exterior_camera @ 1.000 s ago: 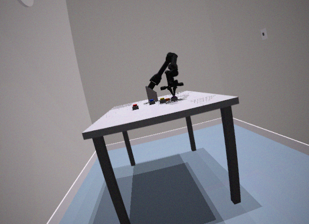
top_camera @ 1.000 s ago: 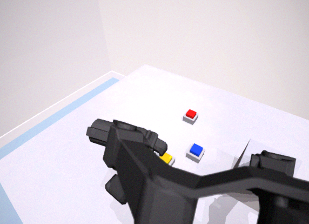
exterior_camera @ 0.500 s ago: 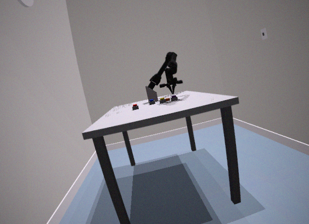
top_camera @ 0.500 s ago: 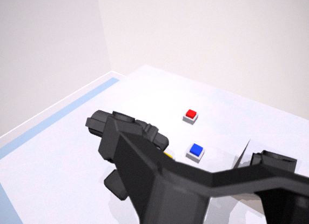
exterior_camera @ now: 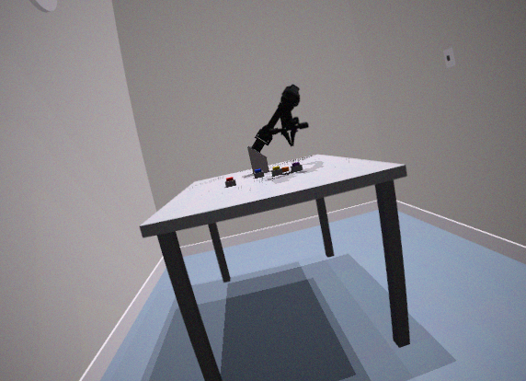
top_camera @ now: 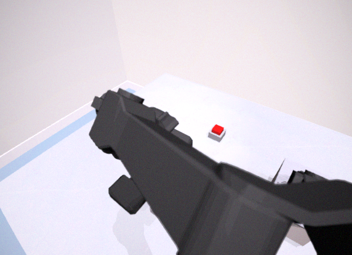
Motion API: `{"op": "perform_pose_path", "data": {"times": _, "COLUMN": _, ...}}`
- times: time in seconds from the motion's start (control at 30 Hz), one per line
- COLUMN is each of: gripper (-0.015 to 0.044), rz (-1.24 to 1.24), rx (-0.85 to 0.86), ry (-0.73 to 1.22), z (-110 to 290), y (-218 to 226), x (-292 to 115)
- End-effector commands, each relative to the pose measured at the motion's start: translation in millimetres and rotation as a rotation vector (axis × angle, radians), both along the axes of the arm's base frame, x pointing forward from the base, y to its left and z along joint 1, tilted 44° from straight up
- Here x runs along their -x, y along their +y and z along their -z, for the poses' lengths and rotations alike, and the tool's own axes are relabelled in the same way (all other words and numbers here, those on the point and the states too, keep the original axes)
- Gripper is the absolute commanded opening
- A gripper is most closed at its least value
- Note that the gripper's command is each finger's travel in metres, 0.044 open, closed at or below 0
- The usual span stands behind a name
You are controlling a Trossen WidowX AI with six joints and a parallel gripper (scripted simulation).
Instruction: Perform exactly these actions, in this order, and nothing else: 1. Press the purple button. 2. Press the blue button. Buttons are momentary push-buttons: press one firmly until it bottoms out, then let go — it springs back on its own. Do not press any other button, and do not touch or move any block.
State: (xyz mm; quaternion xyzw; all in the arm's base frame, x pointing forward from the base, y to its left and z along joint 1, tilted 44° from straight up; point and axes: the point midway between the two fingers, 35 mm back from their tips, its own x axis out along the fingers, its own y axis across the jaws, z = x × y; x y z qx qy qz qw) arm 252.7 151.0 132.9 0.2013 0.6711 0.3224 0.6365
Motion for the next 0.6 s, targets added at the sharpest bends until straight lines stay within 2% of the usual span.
{"op": "perform_pose_path", "data": {"times": 0.0, "gripper": 0.0020, "rz": -0.004, "rx": 0.005, "ry": 0.002, "z": 4, "y": -12, "x": 0}}
{"op": "perform_pose_path", "data": {"times": 0.13, "gripper": 0.0020, "rz": 0.005, "rx": 0.038, "ry": -0.003, "z": 49, "y": -64, "x": 1}}
{"op": "perform_pose_path", "data": {"times": 0.33, "gripper": 0.0020, "rz": 0.000, "rx": 0.036, "ry": 0.005, "z": 101, "y": -125, "x": 30}}
{"op": "perform_pose_path", "data": {"times": 0.47, "gripper": 0.0020, "rz": -0.006, "rx": 0.009, "ry": 0.008, "z": 123, "y": -149, "x": 57}}
{"op": "perform_pose_path", "data": {"times": 0.57, "gripper": 0.0020, "rz": -0.006, "rx": 0.006, "ry": 0.008, "z": 124, "y": -150, "x": 59}}
